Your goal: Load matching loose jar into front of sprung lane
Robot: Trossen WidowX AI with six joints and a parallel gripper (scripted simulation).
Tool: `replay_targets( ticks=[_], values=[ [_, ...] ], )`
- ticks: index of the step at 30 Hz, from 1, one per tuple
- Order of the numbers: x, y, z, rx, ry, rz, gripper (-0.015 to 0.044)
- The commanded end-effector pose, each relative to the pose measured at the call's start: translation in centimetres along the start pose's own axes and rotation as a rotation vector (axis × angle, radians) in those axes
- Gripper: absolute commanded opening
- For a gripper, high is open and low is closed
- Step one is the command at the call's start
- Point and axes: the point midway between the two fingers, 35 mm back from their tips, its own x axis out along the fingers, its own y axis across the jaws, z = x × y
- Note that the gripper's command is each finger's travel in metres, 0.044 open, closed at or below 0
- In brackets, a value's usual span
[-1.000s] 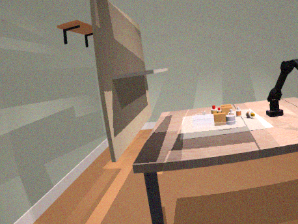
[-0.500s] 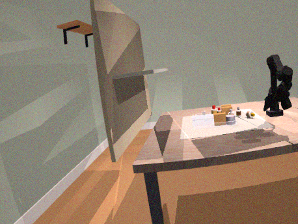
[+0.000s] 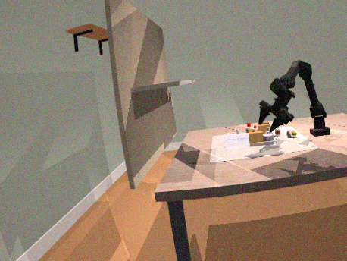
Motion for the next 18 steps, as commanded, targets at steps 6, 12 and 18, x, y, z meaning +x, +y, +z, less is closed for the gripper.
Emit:
replay_targets(
  ticks=[6,12,18],
  values=[
    [1.5,7.6,-13.4,0.598,0.082,0.257,0.0440],
    [0.3,14.6,-20.4,1.053,0.188,0.419,0.0440],
    [-3.3,22.8,-25.1,1.575,0.317,0.600,0.0440]
  ],
)
